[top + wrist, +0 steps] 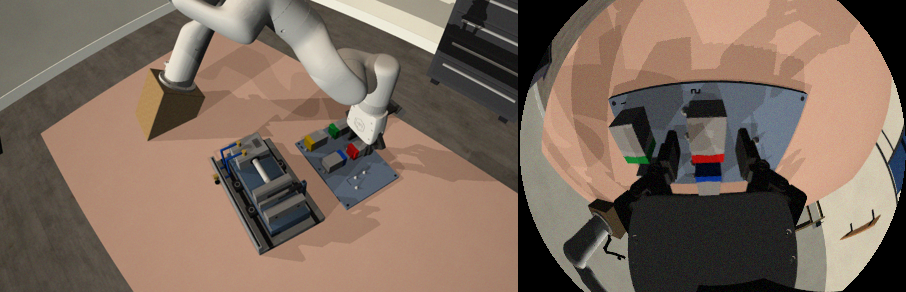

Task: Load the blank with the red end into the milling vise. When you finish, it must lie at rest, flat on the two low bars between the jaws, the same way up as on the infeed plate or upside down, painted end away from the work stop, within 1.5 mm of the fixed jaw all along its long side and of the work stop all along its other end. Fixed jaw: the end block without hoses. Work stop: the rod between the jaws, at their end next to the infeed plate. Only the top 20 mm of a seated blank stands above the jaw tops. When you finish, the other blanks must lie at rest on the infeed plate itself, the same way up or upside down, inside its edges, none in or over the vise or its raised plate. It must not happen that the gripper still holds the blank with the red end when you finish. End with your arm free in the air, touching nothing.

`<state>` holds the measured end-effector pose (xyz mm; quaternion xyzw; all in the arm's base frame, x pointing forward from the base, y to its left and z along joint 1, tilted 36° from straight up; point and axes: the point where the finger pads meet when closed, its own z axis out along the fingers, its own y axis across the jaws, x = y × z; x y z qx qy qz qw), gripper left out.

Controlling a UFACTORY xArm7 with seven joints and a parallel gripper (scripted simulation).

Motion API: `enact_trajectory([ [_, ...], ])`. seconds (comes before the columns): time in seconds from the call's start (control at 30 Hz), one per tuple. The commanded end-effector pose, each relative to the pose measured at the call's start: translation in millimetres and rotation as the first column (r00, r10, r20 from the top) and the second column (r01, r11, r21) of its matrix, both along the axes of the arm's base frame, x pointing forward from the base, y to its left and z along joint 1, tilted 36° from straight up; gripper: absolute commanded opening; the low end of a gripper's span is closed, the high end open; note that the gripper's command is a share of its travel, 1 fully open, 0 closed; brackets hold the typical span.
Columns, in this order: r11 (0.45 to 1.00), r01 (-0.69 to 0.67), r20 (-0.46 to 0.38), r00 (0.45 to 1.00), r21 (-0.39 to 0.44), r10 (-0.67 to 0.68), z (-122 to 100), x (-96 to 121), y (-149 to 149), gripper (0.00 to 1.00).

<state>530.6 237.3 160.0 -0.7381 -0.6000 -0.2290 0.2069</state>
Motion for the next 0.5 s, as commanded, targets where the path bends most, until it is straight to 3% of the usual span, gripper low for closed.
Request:
enact_trajectory([
  [0.0, 1.0, 0.002, 0.003, 1.0, 0.001, -0.002, -0.6, 1.5, 0.9, 0.68],
  [0.47, 1.0, 0.002, 0.003, 1.0, 0.001, -0.002, -3.7, 1.9, 3.2, 0.68],
])
